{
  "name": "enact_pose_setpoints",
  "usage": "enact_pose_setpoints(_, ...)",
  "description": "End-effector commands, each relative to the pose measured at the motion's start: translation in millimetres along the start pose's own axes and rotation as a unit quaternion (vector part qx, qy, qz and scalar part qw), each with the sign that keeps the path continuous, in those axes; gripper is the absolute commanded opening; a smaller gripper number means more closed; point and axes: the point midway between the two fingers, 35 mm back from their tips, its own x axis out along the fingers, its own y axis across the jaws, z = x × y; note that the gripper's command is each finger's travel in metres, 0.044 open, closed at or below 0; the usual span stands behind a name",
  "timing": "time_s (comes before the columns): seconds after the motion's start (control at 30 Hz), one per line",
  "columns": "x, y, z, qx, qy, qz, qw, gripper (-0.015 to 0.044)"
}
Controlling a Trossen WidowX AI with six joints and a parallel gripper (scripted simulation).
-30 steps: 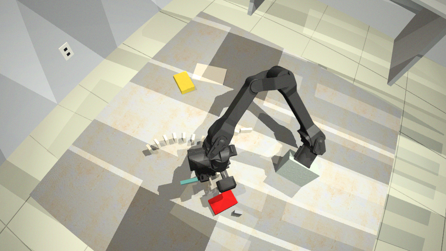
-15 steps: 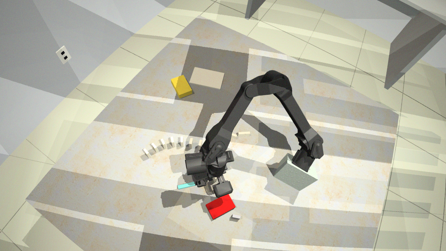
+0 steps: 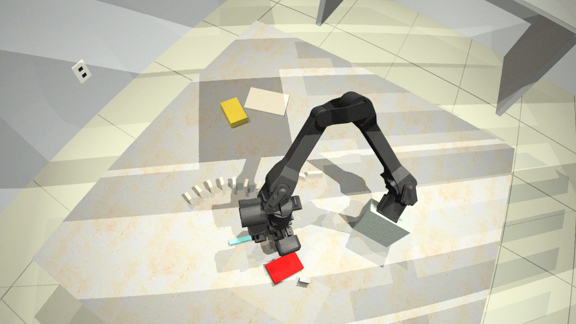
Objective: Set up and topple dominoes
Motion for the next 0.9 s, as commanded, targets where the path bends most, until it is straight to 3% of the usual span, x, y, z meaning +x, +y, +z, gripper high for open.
enact_pose_setpoints(0.0,1,0,0,-0.002,0.001,-0.001,1.0,0.0107)
enact_pose_setpoints(0.1,-8,-2,4,0.001,-0.018,-0.008,1.0,0.0107)
enact_pose_setpoints(0.5,-134,1,2,-0.001,-0.003,0.002,1.0,0.0107)
enact_pose_setpoints(0.7,-138,-11,1,0.024,-0.003,0.003,1.0,0.0107)
enact_pose_setpoints(0.87,-138,-96,-14,0.198,-0.003,0.001,0.98,0.0107)
